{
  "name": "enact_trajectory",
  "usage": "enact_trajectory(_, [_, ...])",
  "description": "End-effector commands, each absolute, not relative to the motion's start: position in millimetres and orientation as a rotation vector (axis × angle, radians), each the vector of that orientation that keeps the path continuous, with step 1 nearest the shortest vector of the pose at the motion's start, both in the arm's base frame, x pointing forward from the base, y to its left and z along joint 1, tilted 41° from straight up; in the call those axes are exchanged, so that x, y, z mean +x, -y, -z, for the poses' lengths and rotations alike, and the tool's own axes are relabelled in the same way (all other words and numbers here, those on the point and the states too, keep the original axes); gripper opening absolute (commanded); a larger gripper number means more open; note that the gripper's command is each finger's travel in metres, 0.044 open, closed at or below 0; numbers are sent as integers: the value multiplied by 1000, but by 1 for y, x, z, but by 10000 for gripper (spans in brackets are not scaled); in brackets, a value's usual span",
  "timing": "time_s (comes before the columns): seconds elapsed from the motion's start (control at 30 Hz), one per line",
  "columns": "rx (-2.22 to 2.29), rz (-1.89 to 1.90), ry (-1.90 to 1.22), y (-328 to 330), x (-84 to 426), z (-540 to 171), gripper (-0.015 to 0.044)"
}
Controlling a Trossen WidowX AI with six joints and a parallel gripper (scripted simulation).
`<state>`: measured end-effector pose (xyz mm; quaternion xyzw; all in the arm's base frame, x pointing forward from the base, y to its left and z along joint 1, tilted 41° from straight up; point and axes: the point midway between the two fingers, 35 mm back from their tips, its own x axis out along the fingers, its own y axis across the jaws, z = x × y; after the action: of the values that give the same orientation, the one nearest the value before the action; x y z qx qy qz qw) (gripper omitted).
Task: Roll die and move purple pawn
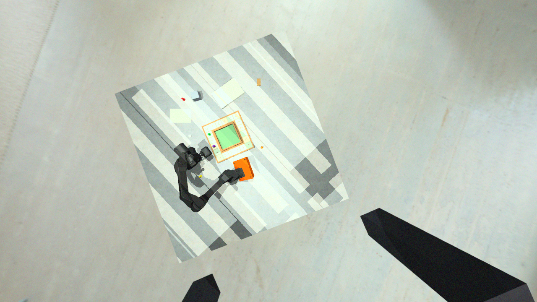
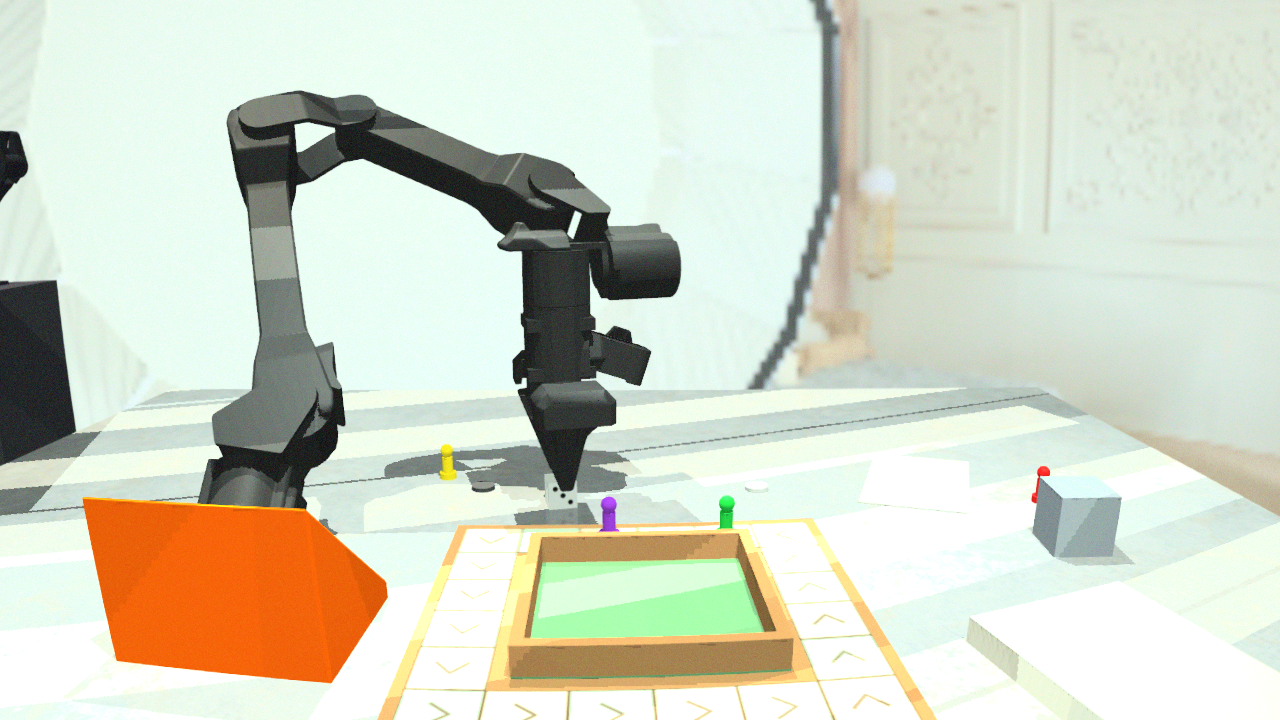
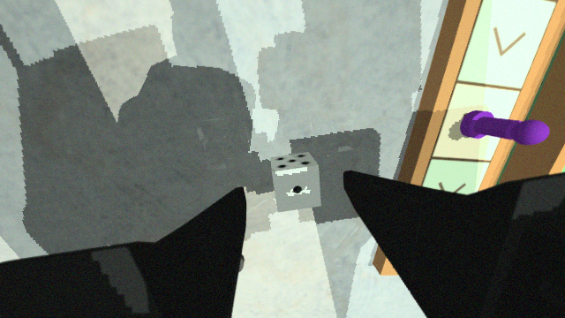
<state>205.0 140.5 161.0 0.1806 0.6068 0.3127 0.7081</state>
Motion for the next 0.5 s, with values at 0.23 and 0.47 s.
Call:
enact_trajectory(0.23, [402, -689, -1350, -149, 205, -150, 249])
enact_trajectory(0.47, [402, -689, -1350, -149, 205, -150, 104])
